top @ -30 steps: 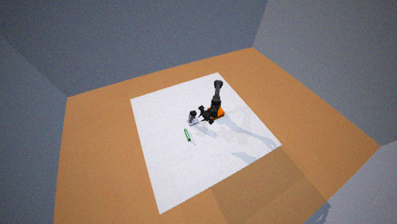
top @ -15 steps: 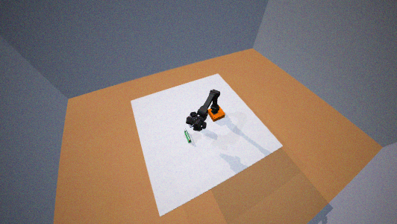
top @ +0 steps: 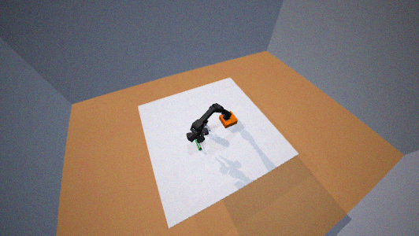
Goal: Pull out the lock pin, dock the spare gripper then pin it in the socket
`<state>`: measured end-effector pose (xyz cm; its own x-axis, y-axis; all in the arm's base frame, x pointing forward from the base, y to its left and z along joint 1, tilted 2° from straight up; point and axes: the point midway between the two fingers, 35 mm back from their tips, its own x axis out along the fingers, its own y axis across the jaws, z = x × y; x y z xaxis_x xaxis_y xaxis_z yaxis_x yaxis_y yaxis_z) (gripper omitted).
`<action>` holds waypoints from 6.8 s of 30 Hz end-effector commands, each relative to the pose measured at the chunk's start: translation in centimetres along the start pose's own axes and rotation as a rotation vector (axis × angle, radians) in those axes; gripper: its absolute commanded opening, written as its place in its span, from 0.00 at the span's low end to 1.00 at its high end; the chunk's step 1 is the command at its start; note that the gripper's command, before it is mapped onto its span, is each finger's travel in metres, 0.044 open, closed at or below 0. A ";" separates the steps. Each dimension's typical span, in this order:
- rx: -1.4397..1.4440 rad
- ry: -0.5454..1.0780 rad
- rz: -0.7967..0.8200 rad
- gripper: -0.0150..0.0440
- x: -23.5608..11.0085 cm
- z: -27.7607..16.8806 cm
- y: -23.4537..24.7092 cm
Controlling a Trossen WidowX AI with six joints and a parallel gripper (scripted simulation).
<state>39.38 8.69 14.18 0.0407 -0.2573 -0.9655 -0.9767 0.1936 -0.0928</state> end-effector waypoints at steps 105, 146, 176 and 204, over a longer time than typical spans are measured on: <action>-0.043 -0.016 0.013 0.25 6.1 1.7 -0.2; -0.094 -0.016 0.009 0.25 4.9 0.5 5.9; -0.120 -0.020 0.010 0.25 9.4 0.7 10.2; -0.117 -0.021 0.004 0.25 9.9 -0.7 9.7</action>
<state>30.10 7.59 3.90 0.0386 -0.2367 -0.9708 -0.9945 0.0860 -0.0605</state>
